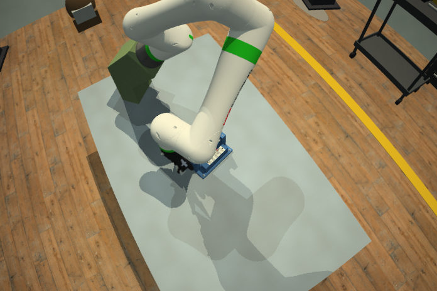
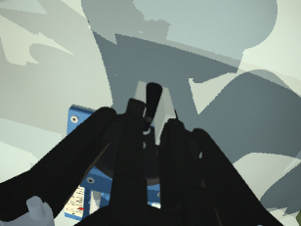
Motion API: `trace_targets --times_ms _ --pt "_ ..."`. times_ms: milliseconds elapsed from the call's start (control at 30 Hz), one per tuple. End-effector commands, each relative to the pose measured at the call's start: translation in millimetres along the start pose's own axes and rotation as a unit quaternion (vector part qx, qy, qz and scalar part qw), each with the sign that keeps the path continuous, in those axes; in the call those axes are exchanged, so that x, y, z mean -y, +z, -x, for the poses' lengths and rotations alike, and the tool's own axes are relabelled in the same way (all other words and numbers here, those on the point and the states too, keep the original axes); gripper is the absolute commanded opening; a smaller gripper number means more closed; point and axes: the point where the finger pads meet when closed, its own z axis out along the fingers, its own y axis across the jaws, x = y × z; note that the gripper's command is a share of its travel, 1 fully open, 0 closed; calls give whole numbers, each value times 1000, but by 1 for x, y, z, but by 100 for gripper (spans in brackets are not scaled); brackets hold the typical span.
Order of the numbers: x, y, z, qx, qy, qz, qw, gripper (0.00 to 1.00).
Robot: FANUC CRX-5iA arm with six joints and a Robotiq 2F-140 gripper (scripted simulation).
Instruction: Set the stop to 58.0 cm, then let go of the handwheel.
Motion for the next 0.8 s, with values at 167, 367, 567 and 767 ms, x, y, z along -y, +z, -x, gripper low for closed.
trace_targets --times_ms 167,367,567,767 --pt "14 -1 0 0 0 0 1000 4" --pt "26 -7 0 0 0 0 1000 4" --pt "33 -17 0 0 0 0 1000 4" --pt "36 -29 0 0 0 0 1000 4"
